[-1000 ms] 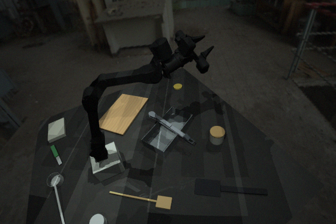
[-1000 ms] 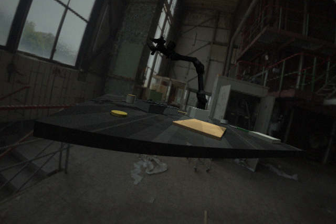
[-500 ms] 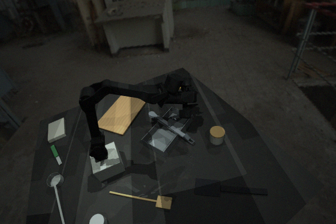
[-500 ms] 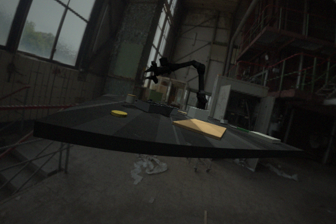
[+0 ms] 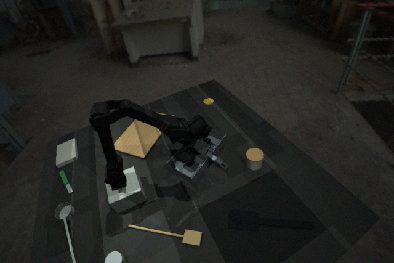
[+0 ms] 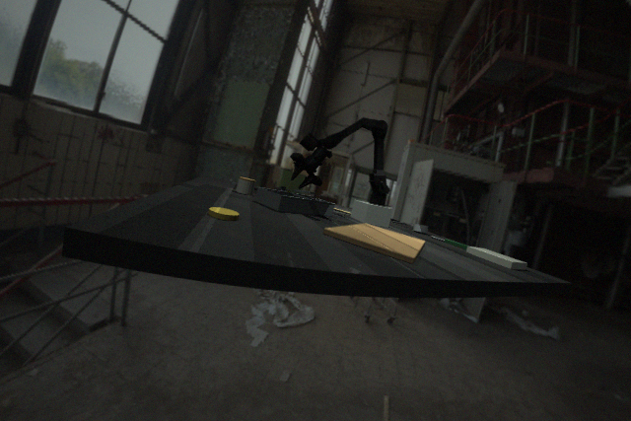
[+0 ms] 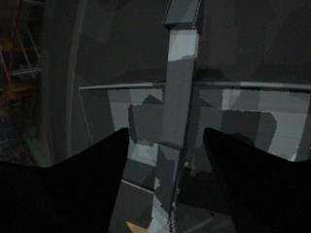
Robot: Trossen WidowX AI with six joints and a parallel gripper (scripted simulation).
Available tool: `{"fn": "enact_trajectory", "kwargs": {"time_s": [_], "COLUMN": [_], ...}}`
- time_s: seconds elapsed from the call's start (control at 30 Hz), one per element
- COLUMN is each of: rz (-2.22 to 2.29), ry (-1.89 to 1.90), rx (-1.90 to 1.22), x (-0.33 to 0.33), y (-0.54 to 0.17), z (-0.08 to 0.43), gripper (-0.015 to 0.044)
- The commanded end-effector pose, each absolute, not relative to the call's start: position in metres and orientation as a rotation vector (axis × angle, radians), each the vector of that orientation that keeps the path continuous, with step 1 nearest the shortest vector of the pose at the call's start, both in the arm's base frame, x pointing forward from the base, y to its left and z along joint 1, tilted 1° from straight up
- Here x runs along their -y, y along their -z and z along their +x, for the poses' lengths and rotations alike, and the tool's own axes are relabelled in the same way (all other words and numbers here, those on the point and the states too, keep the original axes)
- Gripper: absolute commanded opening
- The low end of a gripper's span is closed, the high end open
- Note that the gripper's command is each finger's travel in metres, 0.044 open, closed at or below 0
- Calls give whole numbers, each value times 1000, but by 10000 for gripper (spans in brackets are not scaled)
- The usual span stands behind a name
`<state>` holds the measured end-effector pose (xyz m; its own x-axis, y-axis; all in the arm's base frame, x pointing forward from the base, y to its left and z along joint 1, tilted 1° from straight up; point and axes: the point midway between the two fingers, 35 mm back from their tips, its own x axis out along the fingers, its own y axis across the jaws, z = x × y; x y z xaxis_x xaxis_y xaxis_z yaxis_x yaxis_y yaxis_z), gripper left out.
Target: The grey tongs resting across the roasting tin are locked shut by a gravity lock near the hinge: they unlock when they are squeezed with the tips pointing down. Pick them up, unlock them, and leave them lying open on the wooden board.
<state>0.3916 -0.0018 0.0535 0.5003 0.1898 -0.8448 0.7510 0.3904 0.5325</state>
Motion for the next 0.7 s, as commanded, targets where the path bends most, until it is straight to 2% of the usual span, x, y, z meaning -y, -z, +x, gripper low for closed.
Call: {"fn": "enact_trajectory", "kwargs": {"time_s": [0.0, 0.67], "rz": [1159, 1159], "ry": [458, 458], "rx": [-1031, -1031], "x": [5, 3], "y": [-53, -40], "z": [382, 389], "gripper": [260, 260]}}
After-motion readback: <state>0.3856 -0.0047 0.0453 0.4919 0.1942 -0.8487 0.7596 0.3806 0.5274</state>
